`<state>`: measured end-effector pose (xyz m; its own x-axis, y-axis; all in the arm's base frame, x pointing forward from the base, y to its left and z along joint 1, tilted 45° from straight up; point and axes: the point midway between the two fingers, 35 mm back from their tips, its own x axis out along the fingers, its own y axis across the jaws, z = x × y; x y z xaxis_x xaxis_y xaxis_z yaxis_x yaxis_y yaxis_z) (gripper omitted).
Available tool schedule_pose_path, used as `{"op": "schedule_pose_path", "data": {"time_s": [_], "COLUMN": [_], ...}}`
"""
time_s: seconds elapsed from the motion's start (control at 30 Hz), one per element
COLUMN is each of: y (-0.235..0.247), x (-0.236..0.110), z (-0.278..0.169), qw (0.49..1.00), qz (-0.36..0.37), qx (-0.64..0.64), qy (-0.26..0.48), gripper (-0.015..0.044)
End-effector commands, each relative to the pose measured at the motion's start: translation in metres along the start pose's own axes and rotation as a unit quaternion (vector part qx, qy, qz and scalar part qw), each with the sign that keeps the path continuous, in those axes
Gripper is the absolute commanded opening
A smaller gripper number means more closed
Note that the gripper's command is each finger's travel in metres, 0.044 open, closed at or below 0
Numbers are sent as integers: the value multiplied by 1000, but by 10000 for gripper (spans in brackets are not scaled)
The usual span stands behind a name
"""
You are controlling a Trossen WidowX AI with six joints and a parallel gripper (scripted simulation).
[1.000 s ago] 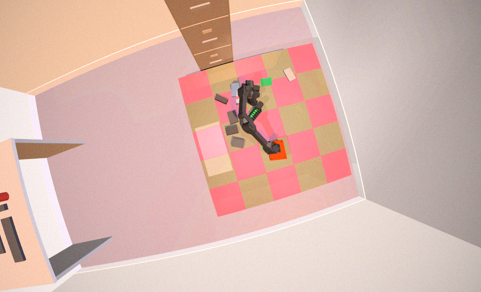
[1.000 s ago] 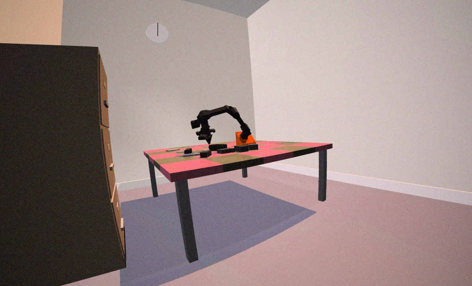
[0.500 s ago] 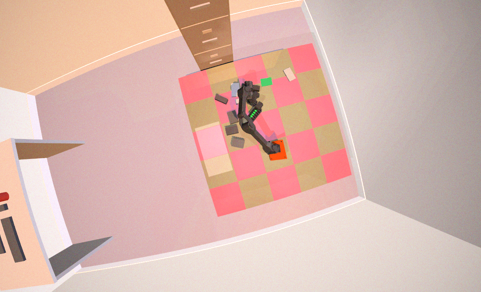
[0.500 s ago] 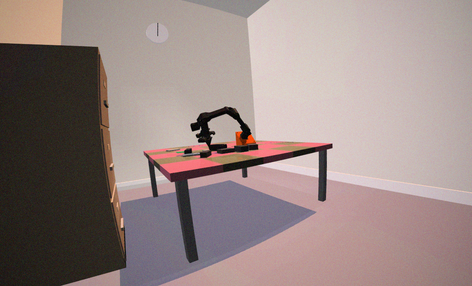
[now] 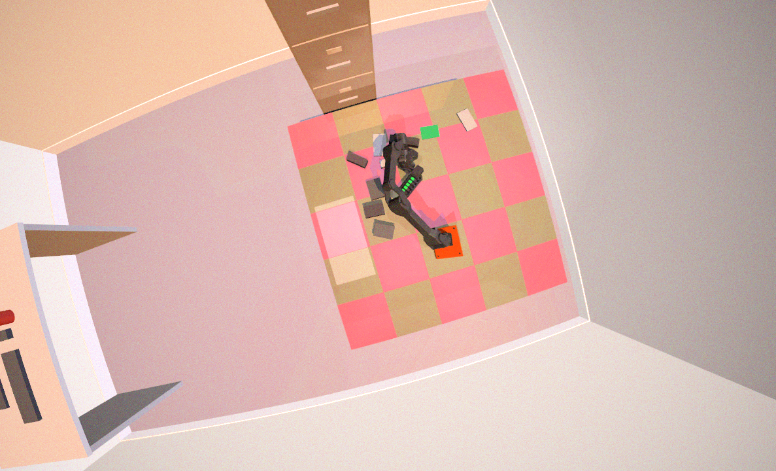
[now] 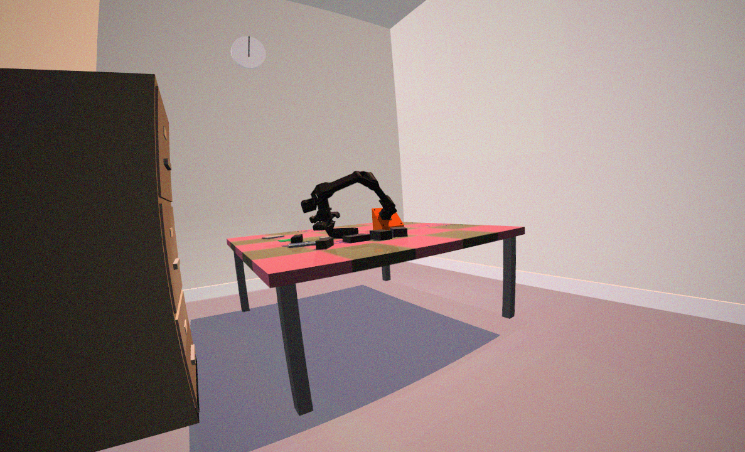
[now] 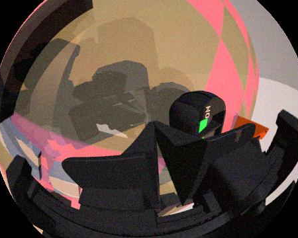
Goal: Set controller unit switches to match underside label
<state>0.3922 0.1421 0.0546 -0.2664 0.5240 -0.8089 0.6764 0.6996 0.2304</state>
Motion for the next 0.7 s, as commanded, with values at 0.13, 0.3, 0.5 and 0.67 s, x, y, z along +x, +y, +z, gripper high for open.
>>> {"op": "schedule_pose_path", "data": {"time_s": [0.13,0.3,0.5,0.67], "y": [2,0,-2,-4], "x": [8,8,9,10], "z": [0,0,0,0], "qw": [1000,1000,1000,1000], "qz": [1,1,1,1], "qx": [3,3,3,3], "qy": [2,2,2,2], "gripper": [0,0,0,0]}}
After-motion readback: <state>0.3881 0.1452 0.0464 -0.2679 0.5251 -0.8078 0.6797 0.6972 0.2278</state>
